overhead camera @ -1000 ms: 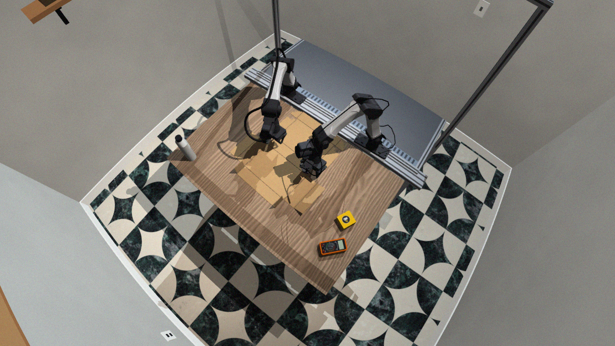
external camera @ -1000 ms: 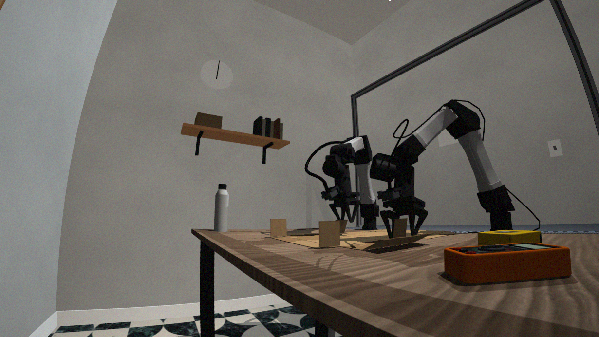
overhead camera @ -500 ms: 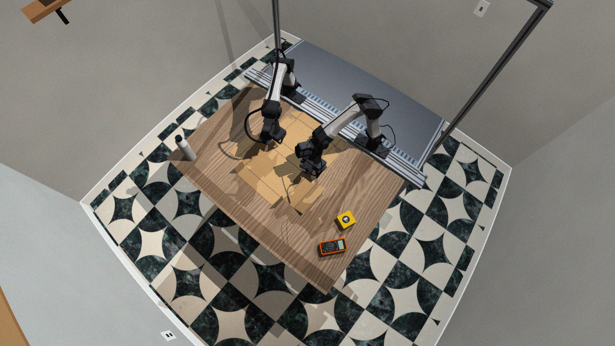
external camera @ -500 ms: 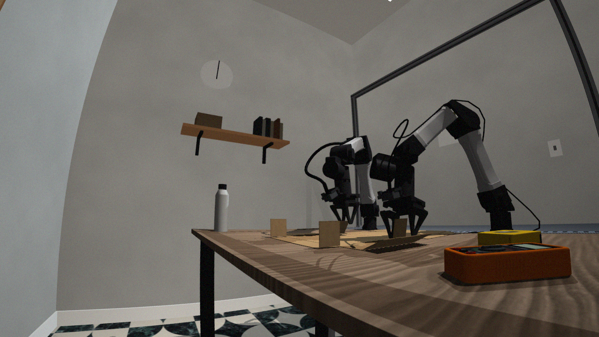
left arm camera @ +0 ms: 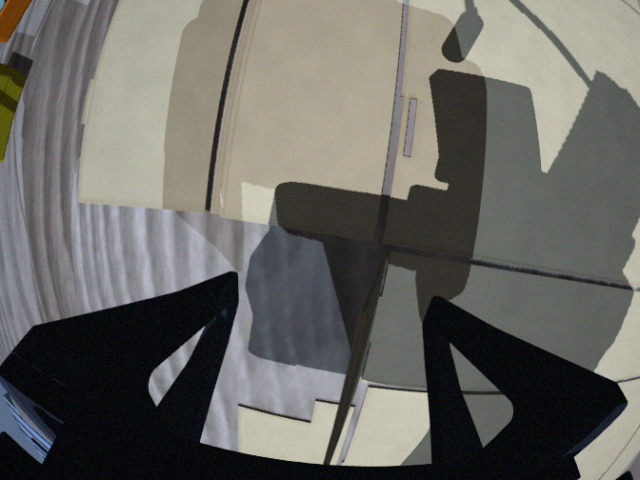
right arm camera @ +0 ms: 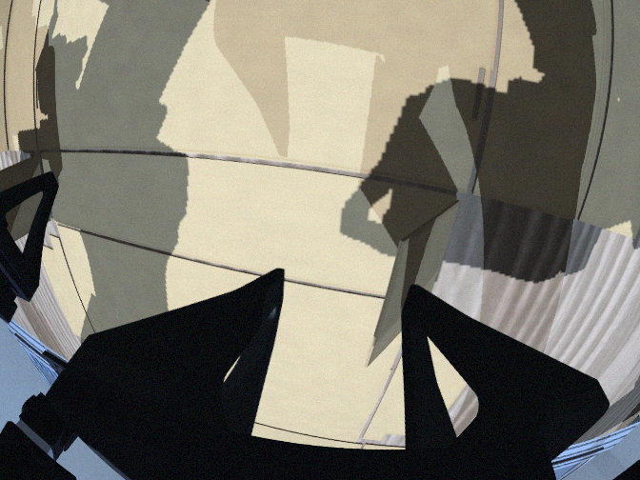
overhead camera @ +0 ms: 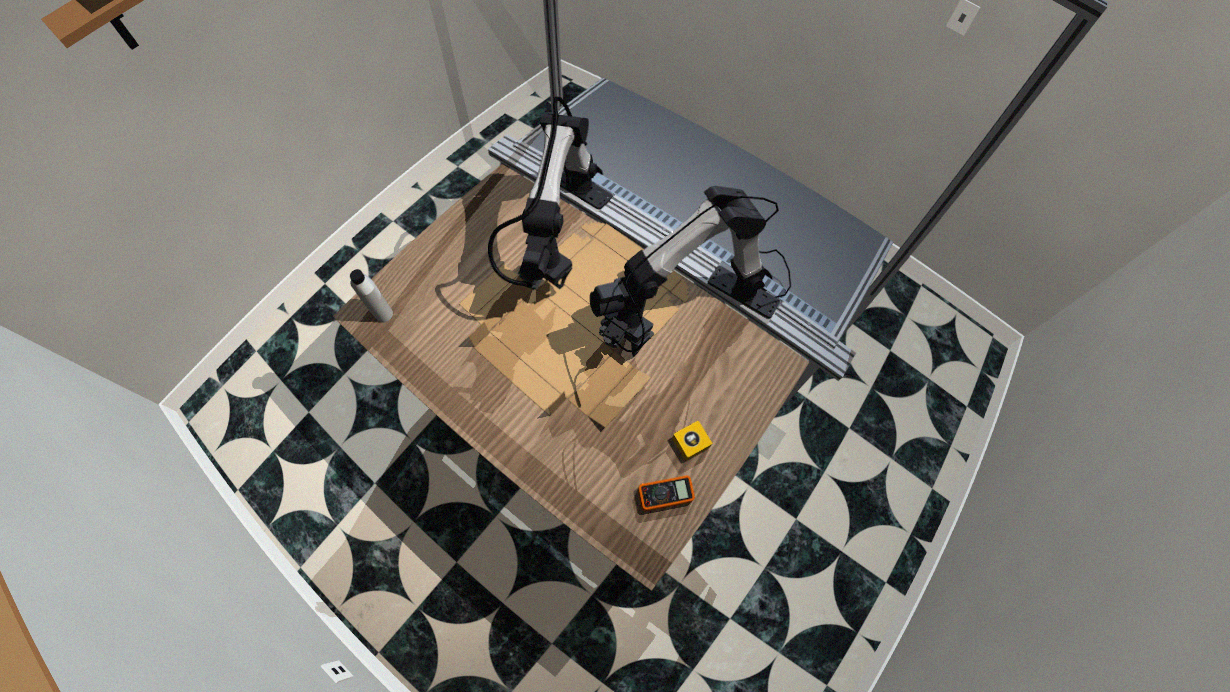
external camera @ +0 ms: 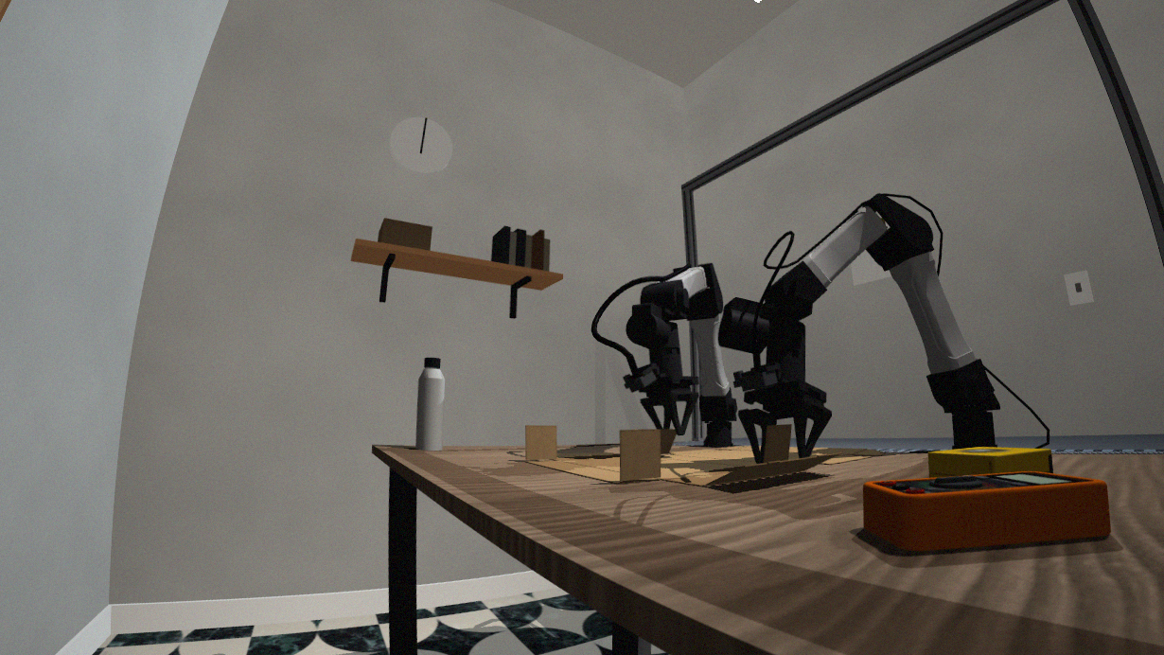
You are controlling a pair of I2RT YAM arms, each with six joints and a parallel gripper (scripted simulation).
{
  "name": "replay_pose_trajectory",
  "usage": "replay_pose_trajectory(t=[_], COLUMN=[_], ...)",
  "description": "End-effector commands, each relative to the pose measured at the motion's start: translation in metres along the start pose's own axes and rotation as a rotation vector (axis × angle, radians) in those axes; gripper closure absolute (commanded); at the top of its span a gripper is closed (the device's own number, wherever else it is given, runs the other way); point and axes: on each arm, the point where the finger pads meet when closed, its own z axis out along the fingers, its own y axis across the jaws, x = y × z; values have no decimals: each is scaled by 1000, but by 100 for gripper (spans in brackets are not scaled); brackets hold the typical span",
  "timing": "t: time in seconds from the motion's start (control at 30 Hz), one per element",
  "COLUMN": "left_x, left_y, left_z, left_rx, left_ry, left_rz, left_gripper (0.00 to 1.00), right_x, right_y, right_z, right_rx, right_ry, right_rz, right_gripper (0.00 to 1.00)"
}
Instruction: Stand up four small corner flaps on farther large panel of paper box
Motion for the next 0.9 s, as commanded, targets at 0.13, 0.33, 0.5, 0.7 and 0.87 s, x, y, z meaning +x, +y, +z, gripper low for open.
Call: replay_pose_trajectory(t=[0.13,0.33,0.5,0.7,0.87], left_x=[-6,-6,-6,-6,-7], left_y=[6,6,6,6,8], left_z=[1,1,1,1,-10], left_rx=[-36,-36,-36,-36,51], left_ry=[1,1,1,1,-27], left_rz=[-7,-7,-7,-7,-22], left_gripper=[24,24,24,24,24], right_x=[-4,-2,-2,-2,-2], right_y=[-10,-18,-22,-23,-23], right_z=[-23,-26,-27,-28,-29], right_rx=[-23,-20,-21,-22,-23], right_ry=[-44,-38,-37,-38,-40], right_rz=[-5,-4,-4,-6,-6], right_gripper=[52,52,52,52,52])
